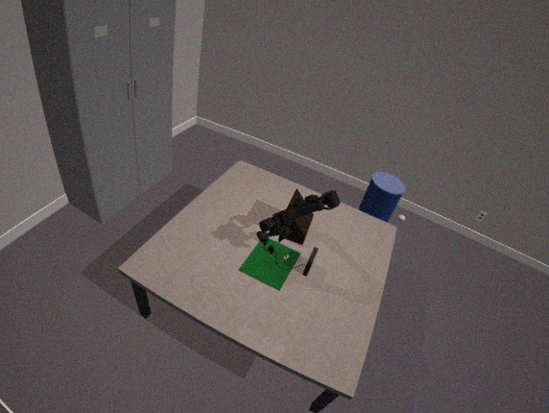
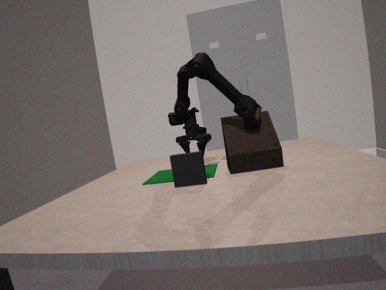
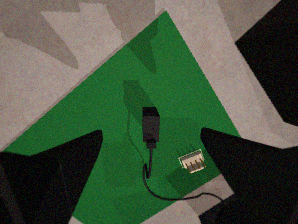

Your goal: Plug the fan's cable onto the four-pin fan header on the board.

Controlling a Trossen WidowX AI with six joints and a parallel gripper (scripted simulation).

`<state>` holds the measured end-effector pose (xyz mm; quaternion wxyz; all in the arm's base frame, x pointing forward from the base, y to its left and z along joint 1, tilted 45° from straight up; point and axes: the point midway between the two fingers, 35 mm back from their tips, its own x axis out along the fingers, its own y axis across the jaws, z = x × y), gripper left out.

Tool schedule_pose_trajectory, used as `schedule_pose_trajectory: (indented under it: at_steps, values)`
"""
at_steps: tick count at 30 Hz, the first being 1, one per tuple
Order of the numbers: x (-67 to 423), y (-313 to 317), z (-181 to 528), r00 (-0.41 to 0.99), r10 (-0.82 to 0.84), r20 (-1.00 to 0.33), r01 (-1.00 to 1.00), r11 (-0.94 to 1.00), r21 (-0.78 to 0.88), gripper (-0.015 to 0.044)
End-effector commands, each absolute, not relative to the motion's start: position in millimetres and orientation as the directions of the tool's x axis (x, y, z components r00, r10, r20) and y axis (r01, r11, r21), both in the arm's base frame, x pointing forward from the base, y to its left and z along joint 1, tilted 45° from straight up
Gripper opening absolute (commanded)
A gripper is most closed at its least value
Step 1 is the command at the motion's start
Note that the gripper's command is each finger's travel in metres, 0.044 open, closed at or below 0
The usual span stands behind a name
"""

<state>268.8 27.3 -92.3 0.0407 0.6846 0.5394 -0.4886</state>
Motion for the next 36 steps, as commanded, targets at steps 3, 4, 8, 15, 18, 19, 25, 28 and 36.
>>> schedule_pose_trajectory:
  at_steps: [3,4,8,15,18,19,25,28,36]
  values:
    - [268.0,32.8,-97.9,-0.058,0.702,-0.709,0.773,-0.418,-0.477,0.0440]
    - [268.0,33.9,-99.1,-0.058,0.702,-0.710,0.773,-0.418,-0.477,0.0440]
    - [267.9,38.6,-103.9,-0.058,0.702,-0.710,0.773,-0.419,-0.477,0.0440]
    - [267.4,46.8,-112.1,-0.058,0.702,-0.709,0.773,-0.419,-0.477,0.0440]
    - [267.0,50.3,-115.5,-0.058,0.703,-0.709,0.773,-0.418,-0.478,0.0440]
    - [266.9,51.5,-116.7,-0.058,0.703,-0.709,0.773,-0.418,-0.478,0.0440]
    - [265.8,58.6,-123.3,-0.058,0.704,-0.708,0.772,-0.418,-0.478,0.0440]
    - [265.1,62.1,-126.5,-0.058,0.704,-0.708,0.772,-0.417,-0.479,0.0440]
    - [265.5,63.6,-127.1,-0.059,0.701,-0.711,0.779,-0.413,-0.472,0.0387]
